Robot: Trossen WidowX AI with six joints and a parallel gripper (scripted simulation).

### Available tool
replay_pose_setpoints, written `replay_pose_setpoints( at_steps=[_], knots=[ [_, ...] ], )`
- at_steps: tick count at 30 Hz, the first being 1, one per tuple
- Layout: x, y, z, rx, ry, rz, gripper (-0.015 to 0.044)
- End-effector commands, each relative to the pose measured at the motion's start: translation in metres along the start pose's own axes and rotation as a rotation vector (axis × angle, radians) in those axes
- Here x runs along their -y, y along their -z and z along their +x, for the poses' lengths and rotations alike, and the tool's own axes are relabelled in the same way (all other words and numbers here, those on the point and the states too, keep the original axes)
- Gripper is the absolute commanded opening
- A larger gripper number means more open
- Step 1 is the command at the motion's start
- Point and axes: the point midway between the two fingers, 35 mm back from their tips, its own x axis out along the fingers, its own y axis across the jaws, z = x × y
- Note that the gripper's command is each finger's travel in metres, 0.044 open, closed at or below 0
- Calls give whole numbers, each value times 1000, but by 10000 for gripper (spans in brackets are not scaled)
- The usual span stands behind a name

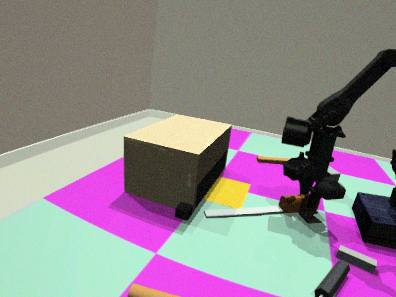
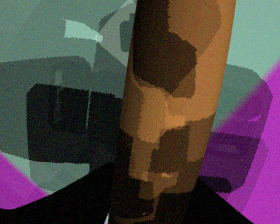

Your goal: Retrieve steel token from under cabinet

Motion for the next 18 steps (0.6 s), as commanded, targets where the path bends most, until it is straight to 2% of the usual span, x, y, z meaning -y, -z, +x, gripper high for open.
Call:
replay_pose_setpoints(
  at_steps=[1,18],
  knots=[
    [-5,-2,0,4,0,2,0],
    [-21,-8,0,4,-2,2,0]
  ],
)
